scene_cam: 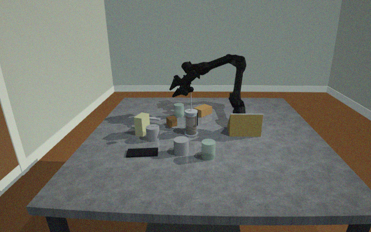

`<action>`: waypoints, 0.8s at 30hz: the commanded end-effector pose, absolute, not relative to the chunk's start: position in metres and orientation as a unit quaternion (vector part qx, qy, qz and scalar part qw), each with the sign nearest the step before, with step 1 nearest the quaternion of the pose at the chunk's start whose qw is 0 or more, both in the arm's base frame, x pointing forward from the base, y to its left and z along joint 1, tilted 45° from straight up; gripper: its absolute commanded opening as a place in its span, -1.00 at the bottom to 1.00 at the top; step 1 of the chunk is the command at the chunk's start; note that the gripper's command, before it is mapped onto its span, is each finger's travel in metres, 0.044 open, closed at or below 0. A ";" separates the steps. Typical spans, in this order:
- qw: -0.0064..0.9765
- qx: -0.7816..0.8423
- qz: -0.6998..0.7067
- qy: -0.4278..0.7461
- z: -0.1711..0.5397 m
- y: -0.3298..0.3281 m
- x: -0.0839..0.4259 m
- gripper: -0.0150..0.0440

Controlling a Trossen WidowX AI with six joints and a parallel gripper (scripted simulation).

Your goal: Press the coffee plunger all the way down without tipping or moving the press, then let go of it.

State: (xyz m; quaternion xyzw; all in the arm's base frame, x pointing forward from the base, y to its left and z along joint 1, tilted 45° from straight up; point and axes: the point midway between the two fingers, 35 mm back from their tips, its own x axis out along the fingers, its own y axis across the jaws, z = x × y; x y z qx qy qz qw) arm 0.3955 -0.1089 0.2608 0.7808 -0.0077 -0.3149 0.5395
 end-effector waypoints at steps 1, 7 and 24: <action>0.543 0.778 -0.316 -0.004 0.260 -0.106 0.396 0.95; 0.635 0.693 -0.327 0.099 0.232 -0.042 0.395 1.00; 0.915 0.079 -0.209 0.335 0.168 0.149 0.289 1.00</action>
